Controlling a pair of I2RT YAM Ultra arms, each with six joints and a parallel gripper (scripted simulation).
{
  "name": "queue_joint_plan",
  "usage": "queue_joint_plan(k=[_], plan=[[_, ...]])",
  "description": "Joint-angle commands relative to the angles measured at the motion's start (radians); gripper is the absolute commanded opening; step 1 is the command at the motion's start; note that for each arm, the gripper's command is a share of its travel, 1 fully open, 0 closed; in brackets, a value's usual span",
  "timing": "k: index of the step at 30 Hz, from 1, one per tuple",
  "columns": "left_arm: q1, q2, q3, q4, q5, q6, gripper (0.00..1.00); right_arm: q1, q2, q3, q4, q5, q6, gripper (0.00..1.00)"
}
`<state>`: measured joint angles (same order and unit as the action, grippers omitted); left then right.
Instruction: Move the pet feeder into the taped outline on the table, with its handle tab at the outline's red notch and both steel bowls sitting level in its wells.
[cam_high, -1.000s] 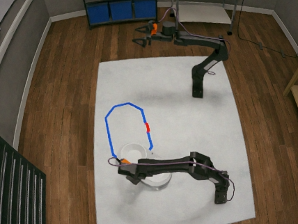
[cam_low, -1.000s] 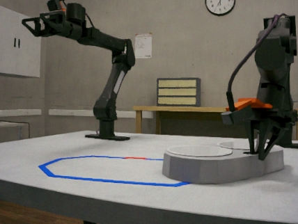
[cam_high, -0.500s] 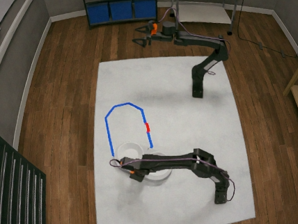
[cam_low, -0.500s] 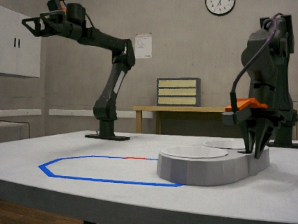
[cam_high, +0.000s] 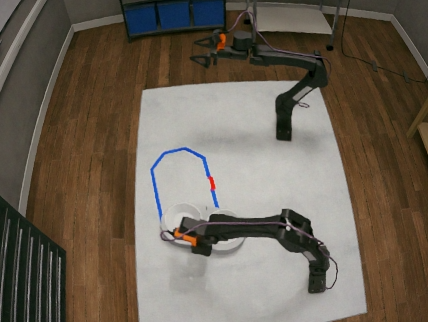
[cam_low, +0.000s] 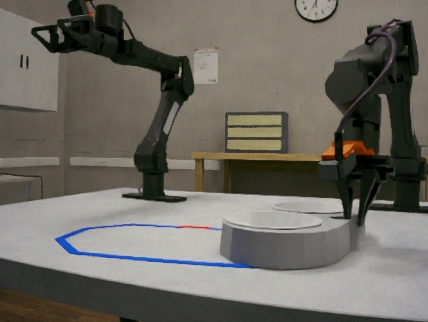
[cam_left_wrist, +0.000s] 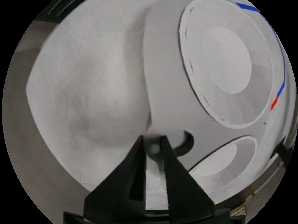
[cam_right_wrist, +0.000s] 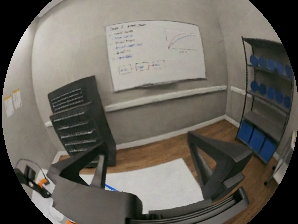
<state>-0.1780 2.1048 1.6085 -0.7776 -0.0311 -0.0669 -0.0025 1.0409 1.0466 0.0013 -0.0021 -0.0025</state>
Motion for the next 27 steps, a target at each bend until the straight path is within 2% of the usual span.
queue_joint_plan(k=[1, 13, 16, 17, 27], plan=[[-0.021, -0.035, -0.033, 0.019, -0.037, -0.143, 0.16, 0.001, 0.001, 0.046, 0.014, 0.006, -0.009, 1.0], [-0.092, -0.003, -0.017, -0.028, -0.119, -0.401, 0.16, 0.001, 0.001, 0.046, 0.014, 0.006, -0.009, 1.0], [-0.093, 0.003, -0.007, -0.027, -0.105, -0.358, 0.16, 0.001, 0.001, 0.046, 0.014, 0.006, -0.009, 1.0], [-0.103, -0.009, -0.006, -0.034, -0.129, -0.44, 0.16, 0.001, 0.001, 0.046, 0.014, 0.006, -0.009, 1.0], [-0.167, 0.018, 0.04, -0.082, -0.188, -0.672, 0.16, 0.001, 0.001, 0.046, 0.014, 0.006, -0.009, 1.0]])
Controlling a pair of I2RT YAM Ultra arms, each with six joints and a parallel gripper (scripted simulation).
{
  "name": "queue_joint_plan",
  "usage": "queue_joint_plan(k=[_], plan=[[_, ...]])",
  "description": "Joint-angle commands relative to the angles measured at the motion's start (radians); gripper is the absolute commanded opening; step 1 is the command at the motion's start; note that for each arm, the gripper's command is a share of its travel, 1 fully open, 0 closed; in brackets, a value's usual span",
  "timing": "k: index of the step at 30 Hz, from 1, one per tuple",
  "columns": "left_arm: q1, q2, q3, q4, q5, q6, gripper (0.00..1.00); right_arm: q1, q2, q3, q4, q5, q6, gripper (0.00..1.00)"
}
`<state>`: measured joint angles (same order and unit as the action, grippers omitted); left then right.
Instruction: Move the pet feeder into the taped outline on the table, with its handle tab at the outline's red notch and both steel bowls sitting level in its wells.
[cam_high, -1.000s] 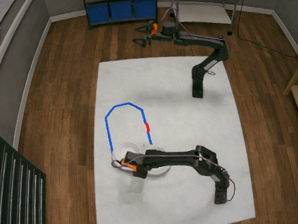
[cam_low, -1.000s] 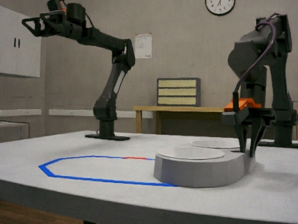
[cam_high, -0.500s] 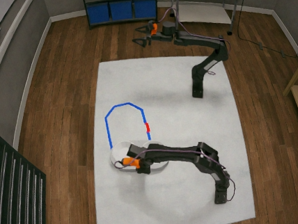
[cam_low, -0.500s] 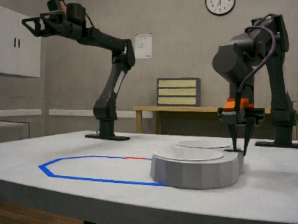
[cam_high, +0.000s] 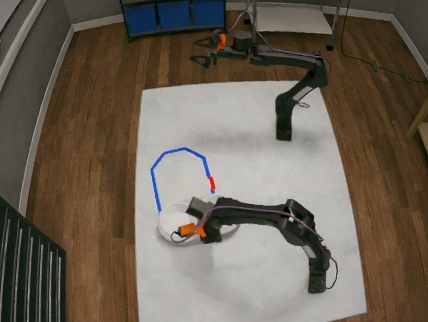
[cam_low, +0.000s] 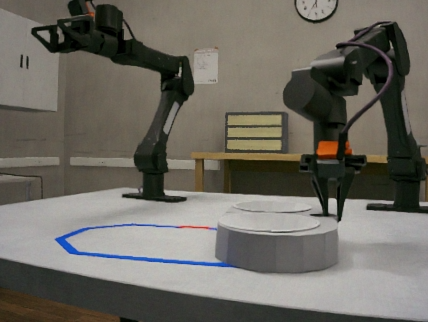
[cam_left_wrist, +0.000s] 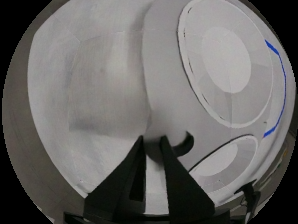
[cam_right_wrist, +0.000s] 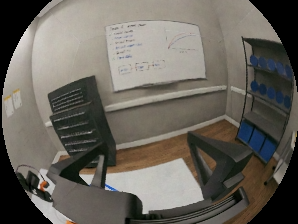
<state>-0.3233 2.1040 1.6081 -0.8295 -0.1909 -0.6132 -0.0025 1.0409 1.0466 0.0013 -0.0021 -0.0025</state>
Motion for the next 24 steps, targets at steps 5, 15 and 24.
queue_joint_plan(k=[5, 15, 24], plan=[[-0.041, 0.037, 0.071, -0.049, -0.031, -0.151, 0.16, 0.001, 0.001, 0.046, 0.014, 0.006, -0.009, 1.0], [-0.104, 0.083, 0.145, -0.14, -0.087, -0.426, 0.16, 0.001, 0.001, 0.046, 0.014, 0.006, -0.009, 1.0], [-0.145, 0.135, 0.233, -0.22, -0.108, -0.585, 0.16, 0.001, 0.001, 0.046, 0.014, 0.006, -0.009, 1.0]])
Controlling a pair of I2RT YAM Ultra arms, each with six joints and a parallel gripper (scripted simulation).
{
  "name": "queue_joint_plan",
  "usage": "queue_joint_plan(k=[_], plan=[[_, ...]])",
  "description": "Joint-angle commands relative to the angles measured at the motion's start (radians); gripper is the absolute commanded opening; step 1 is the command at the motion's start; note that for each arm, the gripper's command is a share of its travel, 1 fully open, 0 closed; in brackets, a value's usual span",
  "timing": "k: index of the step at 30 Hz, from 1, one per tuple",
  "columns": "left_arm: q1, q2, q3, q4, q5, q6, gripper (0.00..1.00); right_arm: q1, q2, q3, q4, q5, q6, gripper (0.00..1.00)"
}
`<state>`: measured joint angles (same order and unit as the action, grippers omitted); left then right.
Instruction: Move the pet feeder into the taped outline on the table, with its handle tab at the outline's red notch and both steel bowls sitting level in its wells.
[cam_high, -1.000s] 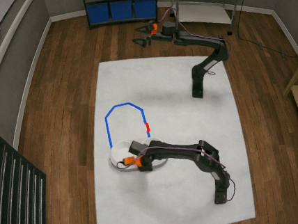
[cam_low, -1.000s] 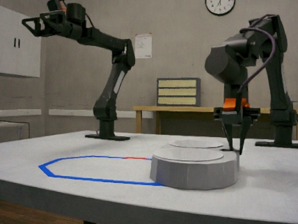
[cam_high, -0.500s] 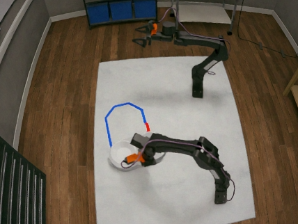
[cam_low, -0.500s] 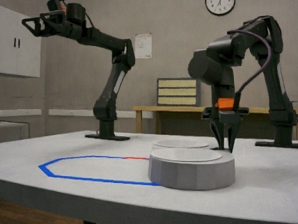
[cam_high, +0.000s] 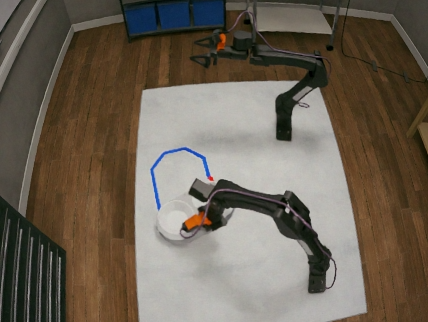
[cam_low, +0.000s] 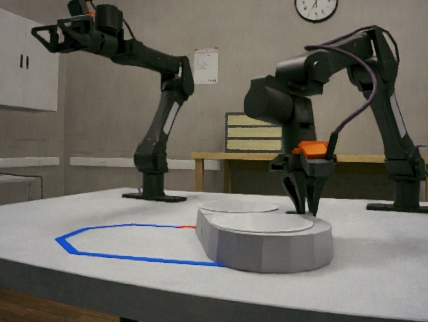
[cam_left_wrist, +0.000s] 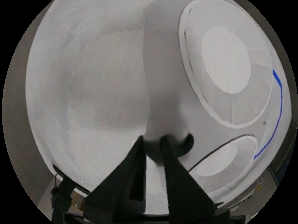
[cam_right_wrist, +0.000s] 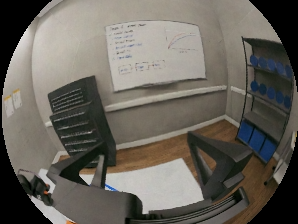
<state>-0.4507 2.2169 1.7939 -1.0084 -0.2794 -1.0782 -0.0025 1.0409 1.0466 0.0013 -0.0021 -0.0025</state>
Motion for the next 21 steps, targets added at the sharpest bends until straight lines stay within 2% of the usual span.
queue_joint_plan(k=[1, 13, 16, 17, 21], plan=[[-0.023, 0.028, 0.057, -0.051, -0.023, -0.148, 0.16, 0.001, 0.001, 0.046, 0.014, 0.006, -0.009, 1.0], [-0.092, 0.143, 0.253, -0.211, -0.042, -0.425, 0.16, 0.001, 0.001, 0.046, 0.014, 0.006, -0.009, 1.0], [-0.091, 0.156, 0.276, -0.199, -0.038, -0.381, 0.16, 0.001, 0.001, 0.046, 0.014, 0.006, -0.009, 1.0], [-0.1, 0.172, 0.303, -0.246, -0.042, -0.466, 0.16, 0.001, 0.001, 0.046, 0.014, 0.006, -0.009, 1.0], [-0.121, 0.216, 0.381, -0.307, -0.044, -0.558, 0.16, 0.001, 0.001, 0.046, 0.014, 0.006, -0.009, 1.0]])
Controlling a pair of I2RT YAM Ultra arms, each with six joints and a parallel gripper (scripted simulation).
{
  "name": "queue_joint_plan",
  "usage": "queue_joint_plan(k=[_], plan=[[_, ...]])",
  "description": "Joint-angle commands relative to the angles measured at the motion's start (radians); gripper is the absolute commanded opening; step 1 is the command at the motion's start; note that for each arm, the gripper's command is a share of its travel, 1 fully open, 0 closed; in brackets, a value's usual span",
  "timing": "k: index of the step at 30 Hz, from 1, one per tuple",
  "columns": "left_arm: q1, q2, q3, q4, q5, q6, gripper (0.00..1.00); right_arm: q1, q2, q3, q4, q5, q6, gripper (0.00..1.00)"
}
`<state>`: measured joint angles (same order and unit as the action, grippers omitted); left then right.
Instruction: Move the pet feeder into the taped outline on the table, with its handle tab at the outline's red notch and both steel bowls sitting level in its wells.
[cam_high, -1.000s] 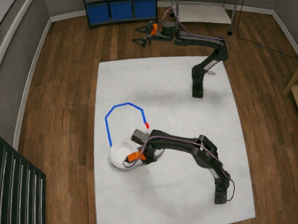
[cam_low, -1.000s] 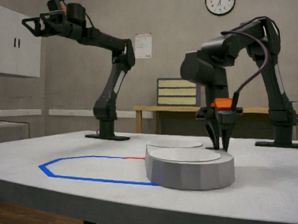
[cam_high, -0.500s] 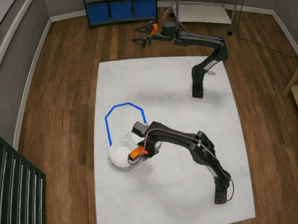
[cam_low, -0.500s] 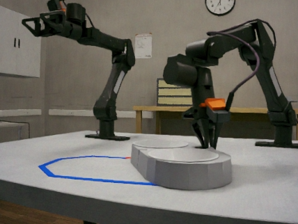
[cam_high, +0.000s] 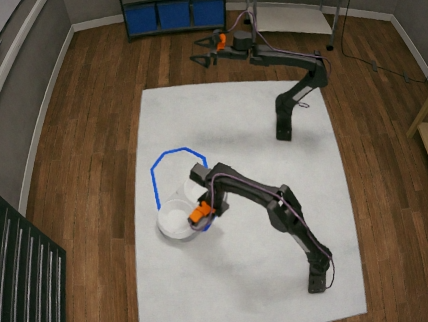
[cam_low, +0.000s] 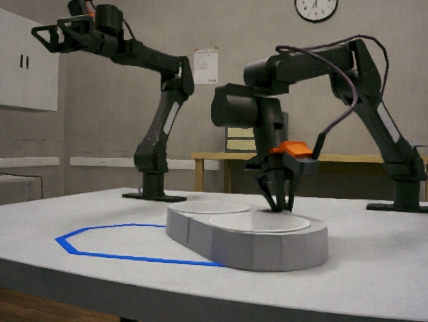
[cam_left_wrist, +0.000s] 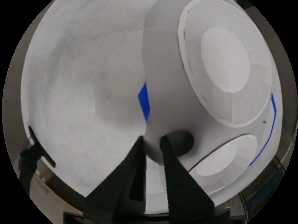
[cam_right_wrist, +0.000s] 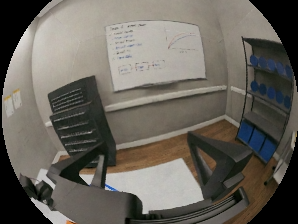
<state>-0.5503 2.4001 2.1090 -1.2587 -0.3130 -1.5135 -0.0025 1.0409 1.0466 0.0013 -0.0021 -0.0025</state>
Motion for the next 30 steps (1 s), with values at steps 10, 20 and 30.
queue_joint_plan(k=[10, 20, 30], plan=[[-0.017, 0.128, 0.242, -0.137, -0.007, -0.167, 0.16, 0.001, 0.001, 0.046, 0.014, 0.006, -0.009, 1.0], [-0.011, 0.071, 0.15, -0.091, -0.006, -0.163, 0.16, 0.001, 0.001, 0.046, 0.014, 0.006, -0.009, 1.0], [-0.011, 0.044, 0.1, -0.07, -0.006, -0.161, 0.16, 0.001, 0.001, 0.046, 0.014, 0.006, -0.009, 1.0]])
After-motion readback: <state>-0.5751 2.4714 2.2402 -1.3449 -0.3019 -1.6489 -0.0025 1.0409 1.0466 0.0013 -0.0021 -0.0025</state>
